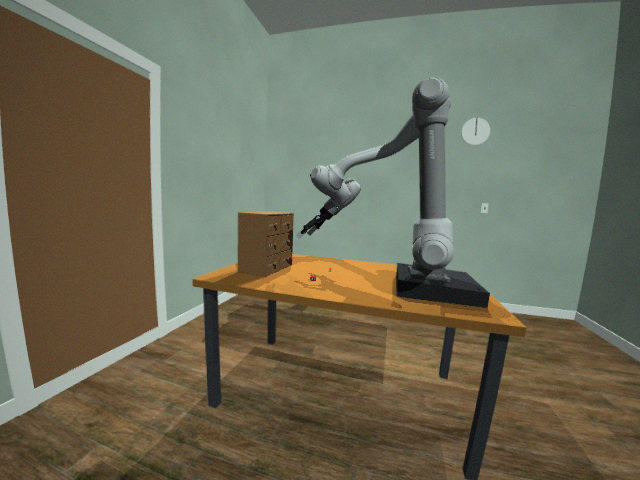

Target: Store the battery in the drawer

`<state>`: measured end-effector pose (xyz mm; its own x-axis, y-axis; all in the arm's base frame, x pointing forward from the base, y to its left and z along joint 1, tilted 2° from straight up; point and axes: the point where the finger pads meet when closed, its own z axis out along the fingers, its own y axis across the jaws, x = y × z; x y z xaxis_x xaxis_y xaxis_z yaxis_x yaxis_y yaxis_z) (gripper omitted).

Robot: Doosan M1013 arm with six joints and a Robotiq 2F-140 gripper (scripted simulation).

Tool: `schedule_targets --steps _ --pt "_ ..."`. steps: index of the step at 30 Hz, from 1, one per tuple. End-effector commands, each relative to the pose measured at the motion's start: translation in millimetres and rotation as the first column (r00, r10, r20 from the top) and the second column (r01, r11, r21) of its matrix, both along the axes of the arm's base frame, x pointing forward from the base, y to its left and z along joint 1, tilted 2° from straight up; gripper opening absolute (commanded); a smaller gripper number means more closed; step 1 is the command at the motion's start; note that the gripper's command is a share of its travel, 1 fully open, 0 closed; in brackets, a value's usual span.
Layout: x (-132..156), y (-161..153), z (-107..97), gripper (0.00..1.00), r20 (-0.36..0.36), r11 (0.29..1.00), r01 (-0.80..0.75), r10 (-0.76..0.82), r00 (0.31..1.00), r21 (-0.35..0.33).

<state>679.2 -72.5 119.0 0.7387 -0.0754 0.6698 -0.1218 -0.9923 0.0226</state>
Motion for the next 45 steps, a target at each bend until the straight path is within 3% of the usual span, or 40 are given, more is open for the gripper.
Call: schedule_targets --steps 1,15,20,28,30,45 --pt "0 0 -1 1.0 0.03 1.0 -0.023 0.022 0.999 0.021" --pt "3 -5 -1 1.0 0.06 1.0 -0.014 0.013 0.998 0.006" --pt "6 -5 -4 1.0 0.107 1.0 -0.014 0.014 0.994 0.0" --pt "17 -7 -16 1.0 0.285 1.0 -0.013 0.019 0.958 -0.023" --pt "17 -7 -16 1.0 0.285 1.0 -0.013 0.019 0.958 -0.023" --pt "34 -9 -33 1.0 0.523 0.998 -0.005 0.034 0.852 -0.055"
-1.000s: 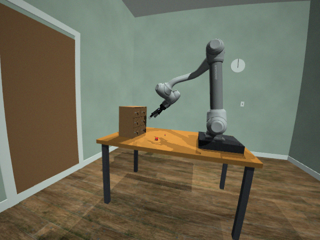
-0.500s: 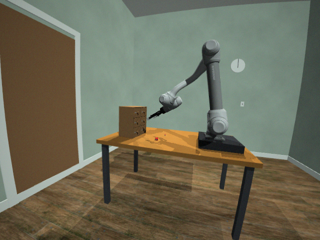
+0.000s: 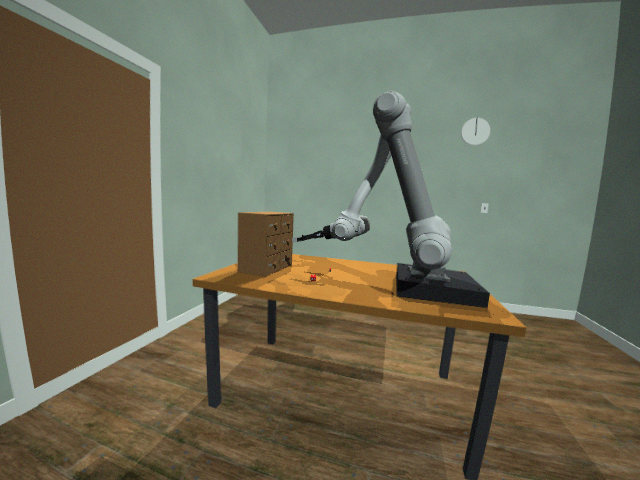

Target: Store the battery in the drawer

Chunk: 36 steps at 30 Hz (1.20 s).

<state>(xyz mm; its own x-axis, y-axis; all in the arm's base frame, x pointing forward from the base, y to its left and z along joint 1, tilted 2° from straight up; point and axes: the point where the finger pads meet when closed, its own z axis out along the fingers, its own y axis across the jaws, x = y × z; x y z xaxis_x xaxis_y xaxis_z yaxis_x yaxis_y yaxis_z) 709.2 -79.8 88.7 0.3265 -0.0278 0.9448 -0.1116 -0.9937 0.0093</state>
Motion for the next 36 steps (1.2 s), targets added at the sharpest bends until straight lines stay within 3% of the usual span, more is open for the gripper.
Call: schedule_targets --steps 1,17,36 --pt "4 -1 -3 1.0 0.05 1.0 -0.002 0.002 0.999 -0.007" --pt "14 -3 -14 1.0 0.213 1.0 -0.001 0.006 0.977 -0.025" --pt "18 -3 -19 1.0 0.28 0.999 0.0 0.009 0.96 -0.033"
